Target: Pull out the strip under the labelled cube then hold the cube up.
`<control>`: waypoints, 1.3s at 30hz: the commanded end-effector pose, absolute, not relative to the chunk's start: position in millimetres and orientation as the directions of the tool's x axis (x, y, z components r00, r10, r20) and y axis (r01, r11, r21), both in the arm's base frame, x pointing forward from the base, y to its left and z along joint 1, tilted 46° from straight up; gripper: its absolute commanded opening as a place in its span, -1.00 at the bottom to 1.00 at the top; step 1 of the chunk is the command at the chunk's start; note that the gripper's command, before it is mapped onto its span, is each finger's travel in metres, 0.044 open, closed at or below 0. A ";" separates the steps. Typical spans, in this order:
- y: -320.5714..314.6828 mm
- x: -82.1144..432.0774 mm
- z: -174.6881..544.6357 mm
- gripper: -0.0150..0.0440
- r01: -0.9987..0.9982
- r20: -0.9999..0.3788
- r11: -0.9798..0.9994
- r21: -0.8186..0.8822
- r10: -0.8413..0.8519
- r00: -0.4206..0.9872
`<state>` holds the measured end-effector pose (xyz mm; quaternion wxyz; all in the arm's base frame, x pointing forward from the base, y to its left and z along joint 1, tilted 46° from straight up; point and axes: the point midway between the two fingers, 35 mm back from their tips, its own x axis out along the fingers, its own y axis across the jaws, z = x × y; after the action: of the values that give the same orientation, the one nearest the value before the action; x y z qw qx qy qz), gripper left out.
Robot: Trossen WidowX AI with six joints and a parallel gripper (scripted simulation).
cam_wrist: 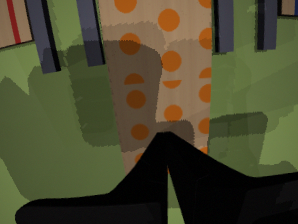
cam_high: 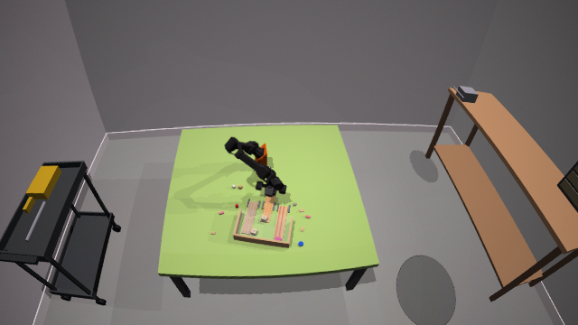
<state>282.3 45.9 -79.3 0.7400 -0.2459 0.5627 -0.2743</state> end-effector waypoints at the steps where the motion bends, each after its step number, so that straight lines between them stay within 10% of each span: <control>1: 39.3 267.6 -83.7 -0.49 0.122 -0.701 0.725 -0.678 -0.688 0.189; 39: 36.2 212.7 -95.6 -0.49 0.120 -0.702 0.725 -0.678 -0.687 0.188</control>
<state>226.3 43.9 -92.7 0.7409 -0.2454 0.5627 -0.2724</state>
